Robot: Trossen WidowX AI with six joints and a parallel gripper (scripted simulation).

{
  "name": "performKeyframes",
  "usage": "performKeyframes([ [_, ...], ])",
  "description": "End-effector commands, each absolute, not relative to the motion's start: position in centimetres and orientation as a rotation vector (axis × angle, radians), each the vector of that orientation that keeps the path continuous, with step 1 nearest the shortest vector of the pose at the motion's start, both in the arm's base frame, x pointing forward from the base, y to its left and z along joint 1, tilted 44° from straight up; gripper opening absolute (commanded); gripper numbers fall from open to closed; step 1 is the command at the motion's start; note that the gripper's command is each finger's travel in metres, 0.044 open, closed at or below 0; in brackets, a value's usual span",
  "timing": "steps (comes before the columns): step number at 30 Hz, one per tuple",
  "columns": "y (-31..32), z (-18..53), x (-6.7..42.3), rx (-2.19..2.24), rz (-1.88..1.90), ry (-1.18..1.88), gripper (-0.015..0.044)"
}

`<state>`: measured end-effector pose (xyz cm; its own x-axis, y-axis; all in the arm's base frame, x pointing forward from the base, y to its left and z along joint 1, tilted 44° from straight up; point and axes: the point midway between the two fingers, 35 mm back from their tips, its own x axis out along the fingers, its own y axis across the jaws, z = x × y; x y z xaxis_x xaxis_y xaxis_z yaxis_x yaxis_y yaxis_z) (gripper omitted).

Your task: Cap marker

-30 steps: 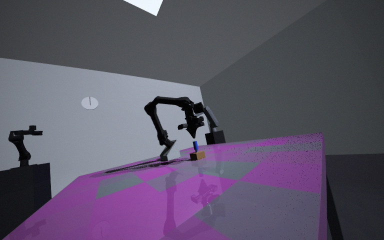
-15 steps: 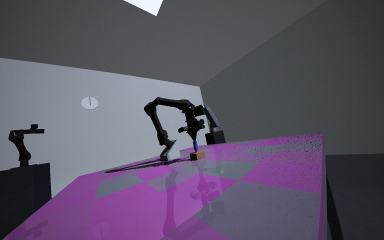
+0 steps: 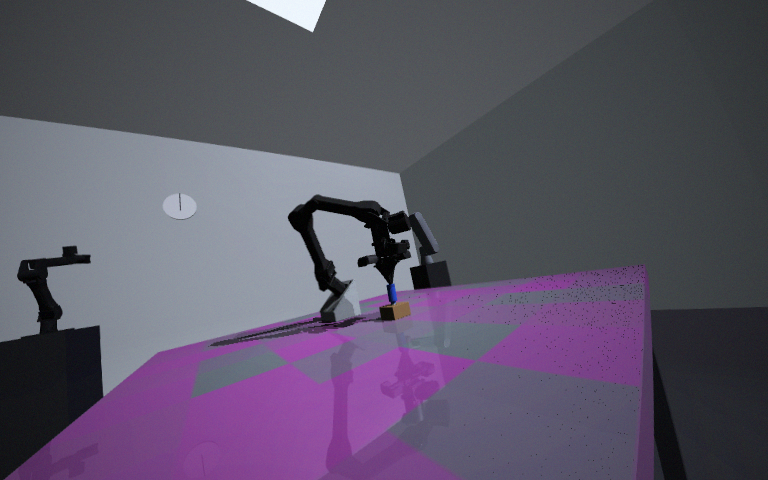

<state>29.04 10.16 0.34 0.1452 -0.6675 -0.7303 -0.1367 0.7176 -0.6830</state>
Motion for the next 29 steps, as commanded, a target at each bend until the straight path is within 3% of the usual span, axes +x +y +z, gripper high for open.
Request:
performKeyframes([
  [1,10.8,0.9,29.0,-0.718,-0.432,1.399,0.0],
  [7,15.8,6.2,28.0,-0.719,-0.431,1.402,0.0],
  [13,16.2,6.8,27.8,-0.719,-0.432,1.402,0.0],
  [29,16.2,6.8,27.8,-0.719,-0.432,1.402,0.042],
])
